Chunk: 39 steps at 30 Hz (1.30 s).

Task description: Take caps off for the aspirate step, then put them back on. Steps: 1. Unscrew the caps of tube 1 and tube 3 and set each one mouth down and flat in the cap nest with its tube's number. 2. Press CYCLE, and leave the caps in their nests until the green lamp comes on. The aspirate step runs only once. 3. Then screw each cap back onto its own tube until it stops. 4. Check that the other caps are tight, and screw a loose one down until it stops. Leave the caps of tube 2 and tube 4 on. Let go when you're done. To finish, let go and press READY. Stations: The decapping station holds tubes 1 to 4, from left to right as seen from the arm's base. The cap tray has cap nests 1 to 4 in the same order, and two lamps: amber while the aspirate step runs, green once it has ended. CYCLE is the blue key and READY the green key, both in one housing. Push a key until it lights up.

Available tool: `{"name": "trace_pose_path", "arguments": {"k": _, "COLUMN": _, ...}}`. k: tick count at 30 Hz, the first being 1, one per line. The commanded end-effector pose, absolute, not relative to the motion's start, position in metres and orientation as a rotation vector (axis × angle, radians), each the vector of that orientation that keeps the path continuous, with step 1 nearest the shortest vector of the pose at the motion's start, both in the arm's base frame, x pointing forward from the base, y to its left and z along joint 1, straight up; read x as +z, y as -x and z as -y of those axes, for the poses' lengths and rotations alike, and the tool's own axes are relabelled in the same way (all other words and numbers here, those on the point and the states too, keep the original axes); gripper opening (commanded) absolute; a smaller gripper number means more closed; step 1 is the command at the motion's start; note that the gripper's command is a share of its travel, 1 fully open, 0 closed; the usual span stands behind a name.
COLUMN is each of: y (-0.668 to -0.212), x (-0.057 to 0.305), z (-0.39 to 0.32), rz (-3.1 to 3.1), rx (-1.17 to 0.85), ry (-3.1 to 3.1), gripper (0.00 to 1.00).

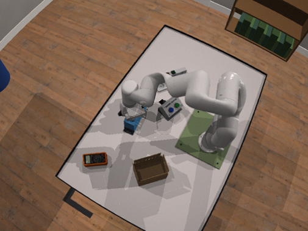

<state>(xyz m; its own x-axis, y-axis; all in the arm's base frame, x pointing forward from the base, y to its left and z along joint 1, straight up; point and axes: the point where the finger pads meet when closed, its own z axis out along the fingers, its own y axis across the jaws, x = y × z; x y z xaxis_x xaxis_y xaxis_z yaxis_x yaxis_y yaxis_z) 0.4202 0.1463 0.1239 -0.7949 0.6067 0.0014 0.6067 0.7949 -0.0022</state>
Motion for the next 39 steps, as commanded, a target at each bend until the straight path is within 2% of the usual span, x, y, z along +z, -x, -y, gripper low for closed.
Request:
{"name": "trace_pose_path", "arguments": {"k": 1, "y": -0.4213, "x": 0.1253, "z": -0.1466, "rz": 2.984, "rx": -0.004, "ry": 0.980, "gripper": 0.46}}
{"name": "trace_pose_path", "arguments": {"k": 12, "y": -0.4213, "x": 0.1253, "z": -0.1466, "rz": 2.984, "rx": -0.004, "ry": 0.980, "gripper": 0.46}}
{"name": "trace_pose_path", "arguments": {"k": 16, "y": -0.4213, "x": 0.1253, "z": -0.1466, "rz": 2.801, "rx": -0.003, "ry": 1.420, "gripper": 0.46}}
{"name": "trace_pose_path", "arguments": {"k": 23, "y": -0.4213, "x": 0.1253, "z": -0.1466, "rz": 2.586, "rx": -0.003, "ry": 1.781, "gripper": 0.46}}
{"name": "trace_pose_path", "arguments": {"k": 34, "y": -0.4213, "x": 0.1253, "z": -0.1466, "rz": 2.113, "rx": -0.003, "ry": 2.322, "gripper": 0.46}}
{"name": "trace_pose_path", "arguments": {"k": 39, "y": -0.4213, "x": 0.1253, "z": -0.1466, "rz": 2.093, "rx": -0.003, "ry": 2.340, "gripper": 0.46}}
